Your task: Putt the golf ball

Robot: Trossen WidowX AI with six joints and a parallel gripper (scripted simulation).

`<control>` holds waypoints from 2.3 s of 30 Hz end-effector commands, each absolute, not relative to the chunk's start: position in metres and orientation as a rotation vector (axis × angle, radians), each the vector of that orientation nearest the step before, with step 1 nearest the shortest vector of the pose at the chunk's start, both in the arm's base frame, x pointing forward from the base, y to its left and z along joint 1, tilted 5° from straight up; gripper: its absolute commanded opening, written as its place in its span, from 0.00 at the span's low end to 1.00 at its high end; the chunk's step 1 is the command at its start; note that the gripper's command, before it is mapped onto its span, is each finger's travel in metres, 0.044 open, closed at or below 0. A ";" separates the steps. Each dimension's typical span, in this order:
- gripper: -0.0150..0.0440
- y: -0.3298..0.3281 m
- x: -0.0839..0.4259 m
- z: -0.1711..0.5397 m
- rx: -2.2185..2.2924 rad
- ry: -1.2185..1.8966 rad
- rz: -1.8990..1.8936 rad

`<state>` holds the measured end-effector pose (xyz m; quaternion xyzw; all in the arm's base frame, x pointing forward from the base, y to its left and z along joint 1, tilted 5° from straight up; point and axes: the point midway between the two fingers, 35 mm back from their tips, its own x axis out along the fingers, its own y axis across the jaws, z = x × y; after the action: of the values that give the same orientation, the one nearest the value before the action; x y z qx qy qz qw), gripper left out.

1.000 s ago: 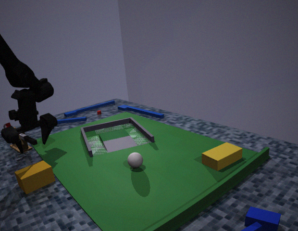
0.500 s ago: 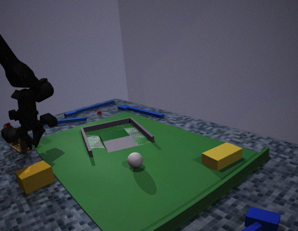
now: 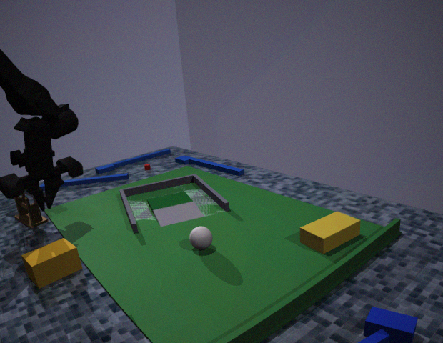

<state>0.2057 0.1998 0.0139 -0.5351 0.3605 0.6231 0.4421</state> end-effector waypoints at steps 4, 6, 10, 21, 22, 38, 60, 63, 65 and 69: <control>0.25 0.207 0.205 0.065 -1.318 0.864 1.541; 0.25 0.206 0.202 0.079 -1.317 0.864 1.542; 0.25 0.203 0.203 0.075 -1.324 0.876 1.537; 0.25 0.158 0.239 0.090 -1.123 1.118 1.268; 0.25 0.153 0.242 0.092 -1.104 1.138 1.241; 0.25 0.069 0.273 0.117 -0.762 1.423 0.802; 0.25 -0.048 0.268 0.155 -0.231 1.668 0.178; 0.25 -0.064 0.263 0.161 -0.156 1.688 0.092; 0.25 -0.074 0.259 0.164 -0.107 1.700 0.034; 0.25 -0.093 0.251 0.172 -0.008 1.721 -0.082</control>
<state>0.2534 -0.0815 0.1650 -0.0262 0.7582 -0.0051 0.6514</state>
